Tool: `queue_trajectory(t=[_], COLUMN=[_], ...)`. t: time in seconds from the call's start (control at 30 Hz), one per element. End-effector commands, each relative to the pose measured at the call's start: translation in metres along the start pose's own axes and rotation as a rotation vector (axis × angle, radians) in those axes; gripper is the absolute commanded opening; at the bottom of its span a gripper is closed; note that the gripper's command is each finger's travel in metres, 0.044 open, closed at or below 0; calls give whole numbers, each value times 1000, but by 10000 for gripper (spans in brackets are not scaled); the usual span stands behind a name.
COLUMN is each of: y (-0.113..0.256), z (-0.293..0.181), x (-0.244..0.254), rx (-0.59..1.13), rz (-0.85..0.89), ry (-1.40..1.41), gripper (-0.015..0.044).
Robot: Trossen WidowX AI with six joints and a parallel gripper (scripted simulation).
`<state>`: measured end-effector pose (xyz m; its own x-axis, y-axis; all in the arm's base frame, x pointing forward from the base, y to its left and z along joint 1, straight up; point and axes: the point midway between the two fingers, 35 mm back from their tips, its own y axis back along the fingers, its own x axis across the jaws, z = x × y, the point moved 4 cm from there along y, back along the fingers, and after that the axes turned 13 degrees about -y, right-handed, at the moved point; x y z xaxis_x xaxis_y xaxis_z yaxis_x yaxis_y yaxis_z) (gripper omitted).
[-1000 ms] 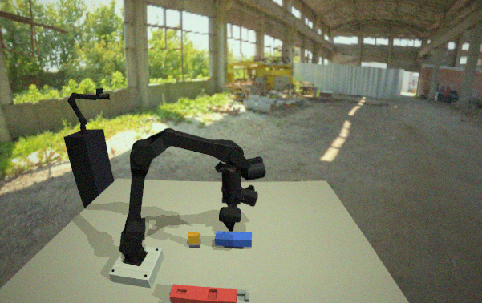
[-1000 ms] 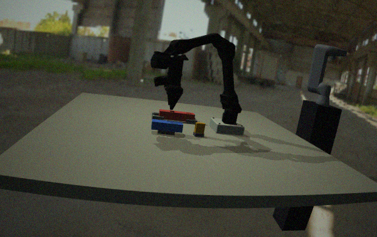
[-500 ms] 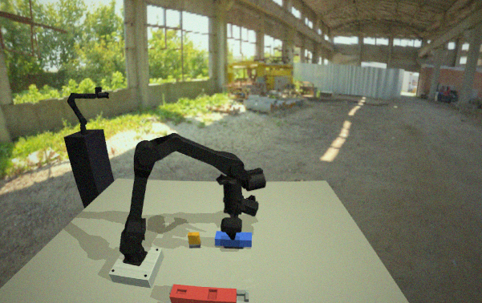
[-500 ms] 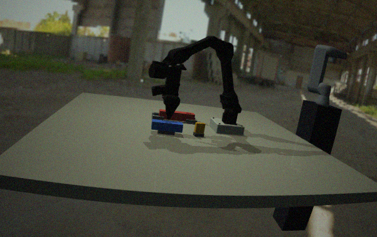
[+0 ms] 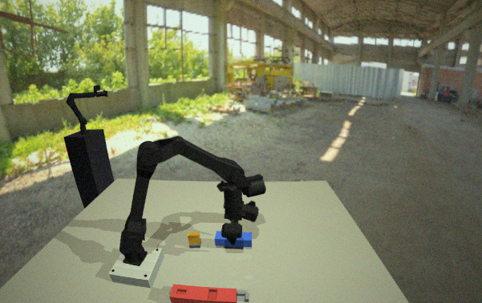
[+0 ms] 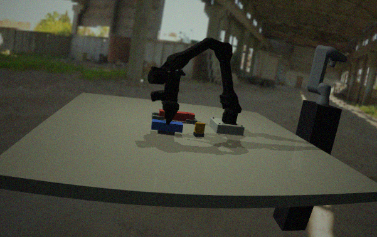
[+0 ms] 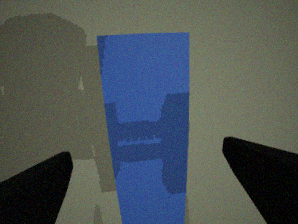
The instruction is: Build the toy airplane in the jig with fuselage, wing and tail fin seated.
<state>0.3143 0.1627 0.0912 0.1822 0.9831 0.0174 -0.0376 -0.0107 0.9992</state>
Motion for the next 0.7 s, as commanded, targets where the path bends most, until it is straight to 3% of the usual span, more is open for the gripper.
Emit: queue_trajectory(t=[0.0, 0.43, 0.67], y=[-8, -26, -26], z=[-1, -2, -2], x=[-1, -1, -1], rx=[6, 6, 6], rz=[0, -1, -1], ry=[-6, -6, -6], gripper=[440, 440, 256])
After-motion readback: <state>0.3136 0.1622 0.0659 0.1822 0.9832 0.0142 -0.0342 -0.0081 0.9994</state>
